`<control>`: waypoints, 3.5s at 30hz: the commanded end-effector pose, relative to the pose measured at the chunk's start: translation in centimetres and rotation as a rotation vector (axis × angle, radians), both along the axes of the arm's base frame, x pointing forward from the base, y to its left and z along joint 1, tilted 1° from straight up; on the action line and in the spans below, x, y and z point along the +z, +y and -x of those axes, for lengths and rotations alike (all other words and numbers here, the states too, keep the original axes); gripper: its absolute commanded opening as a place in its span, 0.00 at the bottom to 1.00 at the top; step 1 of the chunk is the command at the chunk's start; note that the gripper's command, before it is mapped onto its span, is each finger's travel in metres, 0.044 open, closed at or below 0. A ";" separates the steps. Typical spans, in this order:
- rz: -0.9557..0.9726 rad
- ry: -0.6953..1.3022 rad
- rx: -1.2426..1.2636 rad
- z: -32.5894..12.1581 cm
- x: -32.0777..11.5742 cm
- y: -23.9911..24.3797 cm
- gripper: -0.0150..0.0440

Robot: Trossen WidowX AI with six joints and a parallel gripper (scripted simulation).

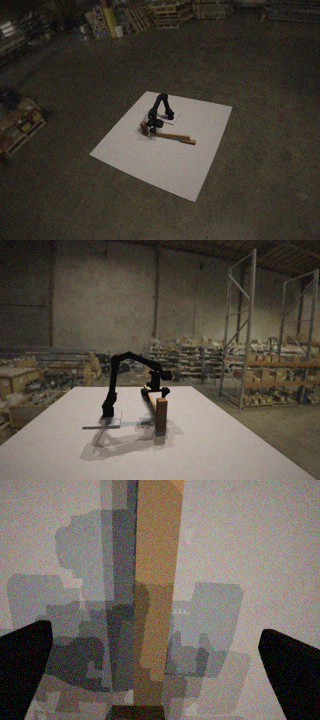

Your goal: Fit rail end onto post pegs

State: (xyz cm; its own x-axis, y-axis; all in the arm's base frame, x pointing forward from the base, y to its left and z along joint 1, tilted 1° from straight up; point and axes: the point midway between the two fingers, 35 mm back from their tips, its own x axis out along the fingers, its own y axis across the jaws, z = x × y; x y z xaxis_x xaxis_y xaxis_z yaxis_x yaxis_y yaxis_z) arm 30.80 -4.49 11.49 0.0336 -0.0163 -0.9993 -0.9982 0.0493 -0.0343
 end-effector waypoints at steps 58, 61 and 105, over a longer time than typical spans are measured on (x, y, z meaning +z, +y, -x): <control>-0.010 0.018 0.008 0.0 -7.2 0.0 0.47; -0.010 0.018 0.008 0.0 -7.2 0.0 0.37; -0.010 0.018 0.008 0.2 -5.8 -0.1 0.25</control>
